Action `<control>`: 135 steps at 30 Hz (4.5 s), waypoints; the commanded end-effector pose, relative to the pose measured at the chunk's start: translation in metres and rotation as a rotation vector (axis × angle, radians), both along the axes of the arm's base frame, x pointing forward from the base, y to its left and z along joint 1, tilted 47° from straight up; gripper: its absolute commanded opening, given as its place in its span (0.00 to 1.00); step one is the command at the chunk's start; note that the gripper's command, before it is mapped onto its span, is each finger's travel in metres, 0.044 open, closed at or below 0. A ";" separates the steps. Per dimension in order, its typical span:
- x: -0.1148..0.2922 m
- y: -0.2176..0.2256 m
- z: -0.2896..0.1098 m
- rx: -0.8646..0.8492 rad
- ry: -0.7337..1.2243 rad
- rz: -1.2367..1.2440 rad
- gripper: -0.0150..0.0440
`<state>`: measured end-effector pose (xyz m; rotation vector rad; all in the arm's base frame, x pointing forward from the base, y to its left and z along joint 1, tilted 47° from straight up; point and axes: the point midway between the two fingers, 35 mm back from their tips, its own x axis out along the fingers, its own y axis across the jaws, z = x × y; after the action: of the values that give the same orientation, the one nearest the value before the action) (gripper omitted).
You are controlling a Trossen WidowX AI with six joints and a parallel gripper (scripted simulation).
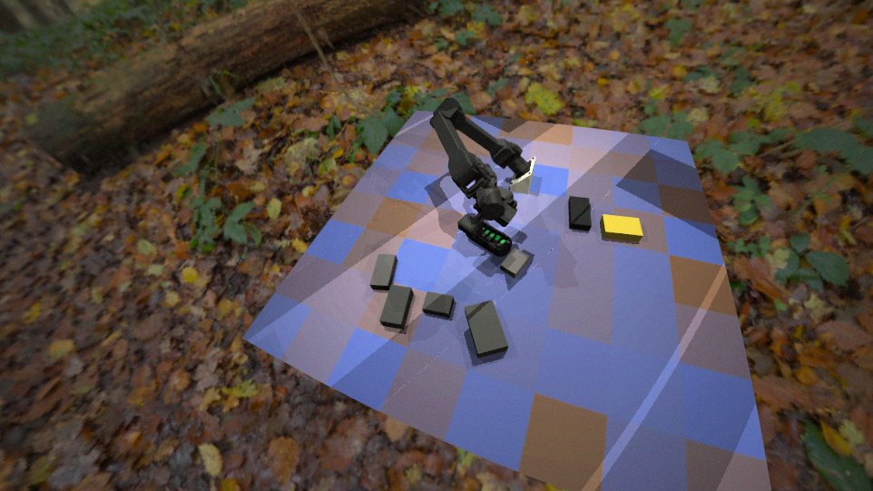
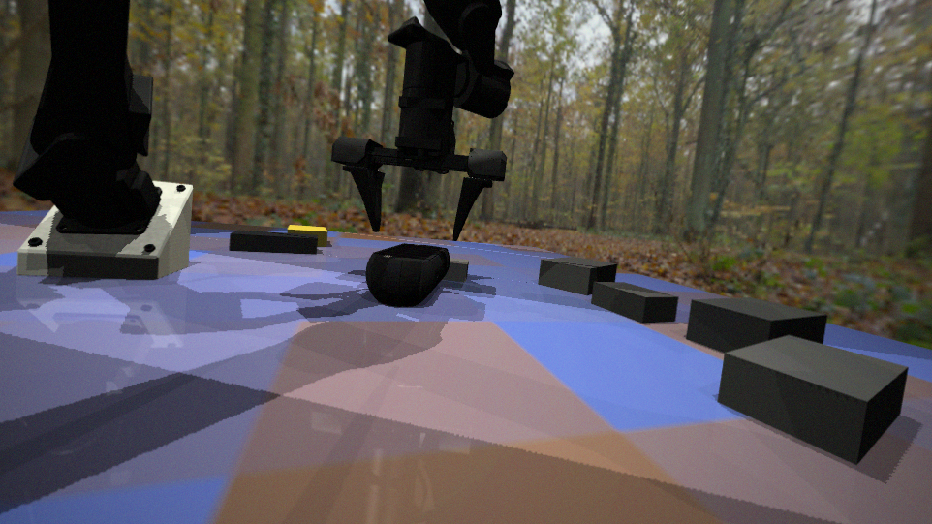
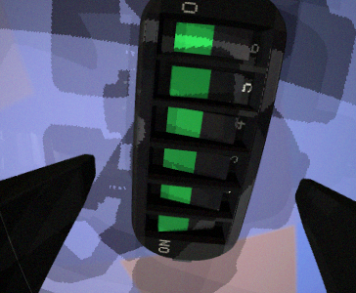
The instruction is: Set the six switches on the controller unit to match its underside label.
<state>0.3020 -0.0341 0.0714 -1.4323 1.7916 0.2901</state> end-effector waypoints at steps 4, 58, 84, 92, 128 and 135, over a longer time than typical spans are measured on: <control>0.002 0.026 0.024 0.002 0.002 0.001 1.00; 0.003 0.036 0.034 -0.001 0.001 0.006 0.97; -0.039 0.014 -0.021 -0.016 0.009 -0.002 0.25; -0.039 0.014 -0.021 -0.016 0.009 -0.002 0.25; -0.037 0.051 0.013 -0.010 0.008 -0.008 0.25; -0.037 0.051 0.013 -0.010 0.008 -0.008 0.25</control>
<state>0.2653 0.0162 0.0846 -1.4415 1.8037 0.2850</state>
